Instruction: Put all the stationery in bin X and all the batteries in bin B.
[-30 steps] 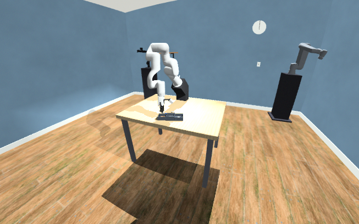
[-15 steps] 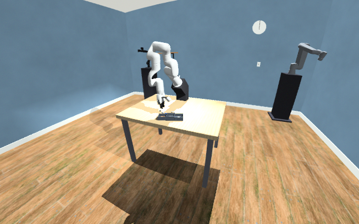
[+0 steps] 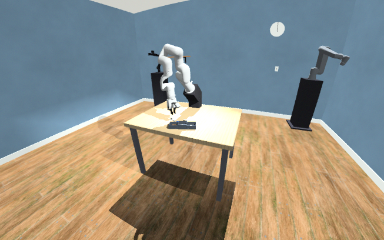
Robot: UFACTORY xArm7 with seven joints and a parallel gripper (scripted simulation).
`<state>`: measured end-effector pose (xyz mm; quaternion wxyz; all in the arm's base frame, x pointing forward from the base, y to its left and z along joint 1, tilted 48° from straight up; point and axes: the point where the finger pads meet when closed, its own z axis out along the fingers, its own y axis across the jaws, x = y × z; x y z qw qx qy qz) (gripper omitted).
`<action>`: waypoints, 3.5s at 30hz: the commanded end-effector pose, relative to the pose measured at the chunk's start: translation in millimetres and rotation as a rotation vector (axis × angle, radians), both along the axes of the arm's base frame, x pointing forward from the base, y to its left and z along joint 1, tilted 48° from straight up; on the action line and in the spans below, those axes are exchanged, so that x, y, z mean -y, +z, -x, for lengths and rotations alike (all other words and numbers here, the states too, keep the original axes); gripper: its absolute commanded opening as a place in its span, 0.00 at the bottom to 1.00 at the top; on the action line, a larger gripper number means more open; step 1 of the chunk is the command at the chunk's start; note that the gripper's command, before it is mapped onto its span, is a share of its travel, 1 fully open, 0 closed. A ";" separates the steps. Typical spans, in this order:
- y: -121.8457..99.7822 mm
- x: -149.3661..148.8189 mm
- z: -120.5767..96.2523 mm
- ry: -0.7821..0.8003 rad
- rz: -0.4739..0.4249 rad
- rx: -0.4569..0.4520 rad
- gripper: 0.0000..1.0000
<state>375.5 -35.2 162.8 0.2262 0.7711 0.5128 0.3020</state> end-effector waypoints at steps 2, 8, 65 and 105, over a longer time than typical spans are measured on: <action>4.1 -5.7 -4.3 -0.029 0.003 0.065 0.29; 7.3 -9.1 -7.4 -0.029 0.003 0.065 0.29; -31.7 -4.2 -51.4 -0.029 0.003 0.065 0.29; -39.9 -4.2 -60.2 -0.029 0.003 0.065 0.00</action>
